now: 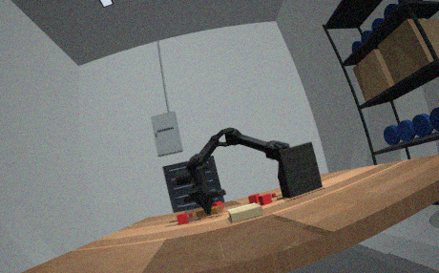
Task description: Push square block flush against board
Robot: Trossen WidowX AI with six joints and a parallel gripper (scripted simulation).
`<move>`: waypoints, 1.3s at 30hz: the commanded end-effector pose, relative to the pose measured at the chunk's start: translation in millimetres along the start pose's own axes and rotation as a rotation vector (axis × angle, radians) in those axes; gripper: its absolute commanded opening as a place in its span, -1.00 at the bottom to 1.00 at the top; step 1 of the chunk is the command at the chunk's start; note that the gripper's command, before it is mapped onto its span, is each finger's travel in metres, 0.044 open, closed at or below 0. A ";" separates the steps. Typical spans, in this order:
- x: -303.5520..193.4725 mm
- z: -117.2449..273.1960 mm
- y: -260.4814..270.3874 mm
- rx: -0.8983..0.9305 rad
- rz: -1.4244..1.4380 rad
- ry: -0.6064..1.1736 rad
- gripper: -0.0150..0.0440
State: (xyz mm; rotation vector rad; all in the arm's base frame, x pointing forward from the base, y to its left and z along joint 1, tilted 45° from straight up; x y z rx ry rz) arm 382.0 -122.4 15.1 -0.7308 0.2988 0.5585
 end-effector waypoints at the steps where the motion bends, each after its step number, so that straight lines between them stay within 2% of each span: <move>1: 8.1 -0.6 2.4 -0.002 -0.003 0.002 -0.49; 10: 19.8 -0.6 6.8 -0.003 -0.003 0.003 -0.49; 12: 16.1 12.0 5.3 -0.001 0.000 -0.001 -0.49; 15: 16.1 51.5 5.8 -0.001 -0.003 0.001 -0.49; 22: 15.7 54.5 5.6 -0.001 -0.009 0.001 -0.49; 39: -3.9 54.3 -26.9 0.005 -0.576 -0.002 -0.49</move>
Point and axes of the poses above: the point midway between the two fingers, 35 mm back from their tips, its own z axis back along the fingers, its own y axis across the jaws, x = y × z, the point moved 5 cm from there along z, back along the fingers, and after that the axes turned 15 degrees about -z, right-handed, at the moved point
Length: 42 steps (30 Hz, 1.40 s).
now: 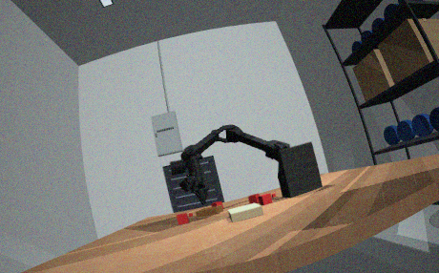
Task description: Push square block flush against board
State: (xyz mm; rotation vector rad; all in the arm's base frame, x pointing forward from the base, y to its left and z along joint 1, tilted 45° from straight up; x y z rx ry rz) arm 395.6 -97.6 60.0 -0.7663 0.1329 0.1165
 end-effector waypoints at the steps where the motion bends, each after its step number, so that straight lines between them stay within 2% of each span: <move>1: 0.0 4.1 -12.9 0.003 -0.150 -0.012 -0.49; 42: -25.9 4.5 -108.2 0.010 -1.575 -0.012 -0.49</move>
Point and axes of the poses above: the point midway between the two fingers, 35 mm back from their tips, its own z axis back along the fingers, its own y axis across the jaws, x = y × z, the point moved 5 cm from there along z, back along the fingers, and after that the axes turned 15 degrees about -z, right-handed, at the moved point
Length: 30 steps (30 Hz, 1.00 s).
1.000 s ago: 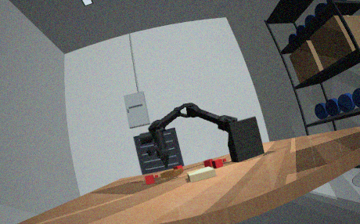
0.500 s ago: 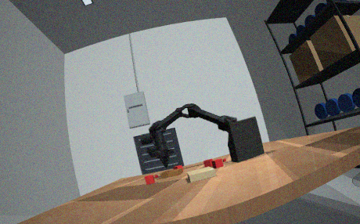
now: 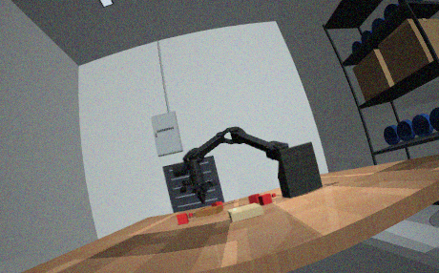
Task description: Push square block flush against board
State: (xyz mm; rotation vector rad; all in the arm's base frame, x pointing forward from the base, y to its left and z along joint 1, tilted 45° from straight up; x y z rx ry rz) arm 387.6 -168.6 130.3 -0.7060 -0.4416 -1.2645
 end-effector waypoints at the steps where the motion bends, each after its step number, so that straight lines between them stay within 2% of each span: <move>1: 12.5 4.6 -4.9 0.012 -0.150 -0.004 -0.49; 24: 60.1 6.9 -35.8 0.015 -0.943 -0.015 -0.49; 30: 61.4 7.0 -36.8 0.015 -0.966 -0.015 -0.49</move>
Point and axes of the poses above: the point midway between the two fingers, 35 mm back from their tips, its own z axis back along the fingers, its own y axis across the jaws, x = y × z, the point moved 5 cm from there along z, back along the fingers, and after that the axes turned 15 degrees about -z, right-handed, at the moved point
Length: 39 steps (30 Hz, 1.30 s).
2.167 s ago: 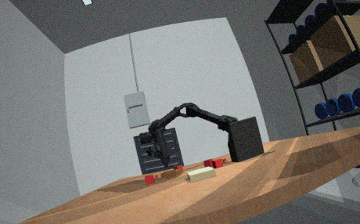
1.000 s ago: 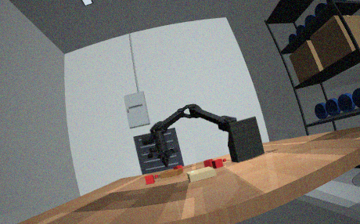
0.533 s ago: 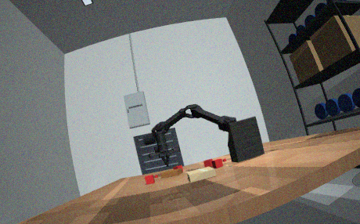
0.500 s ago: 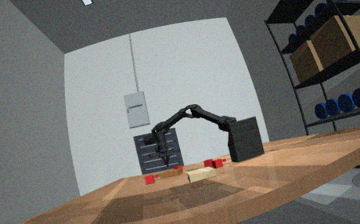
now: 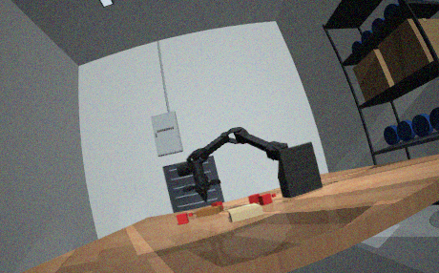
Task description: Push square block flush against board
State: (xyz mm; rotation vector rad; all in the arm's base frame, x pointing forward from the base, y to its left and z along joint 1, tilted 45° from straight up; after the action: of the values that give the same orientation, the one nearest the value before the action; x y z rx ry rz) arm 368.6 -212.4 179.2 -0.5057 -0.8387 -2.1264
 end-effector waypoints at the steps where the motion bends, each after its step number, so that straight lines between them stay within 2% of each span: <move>1: 2.9 3.9 2.0 0.009 -0.031 0.006 -0.49; 3: 2.7 0.9 2.2 0.009 -0.031 0.006 -0.49; 6: 2.2 -38.7 3.2 0.009 -0.031 0.004 -0.49; 8: 2.7 -50.8 2.7 0.010 -0.031 0.003 -0.49; 39: -23.7 -51.3 -2.0 0.008 -0.032 0.006 -0.49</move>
State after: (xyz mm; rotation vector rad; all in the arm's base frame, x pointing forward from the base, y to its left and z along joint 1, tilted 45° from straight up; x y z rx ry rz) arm 375.2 -238.3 135.2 -0.4816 -0.8643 -2.1503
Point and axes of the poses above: the point midway between the two fingers, 35 mm back from their tips, its own z axis back along the fingers, its own y axis across the jaws, x = y × z, the point moved 5 cm from there along z, back along the fingers, and after that the axes turned 15 degrees about -z, right-handed, at the moved point
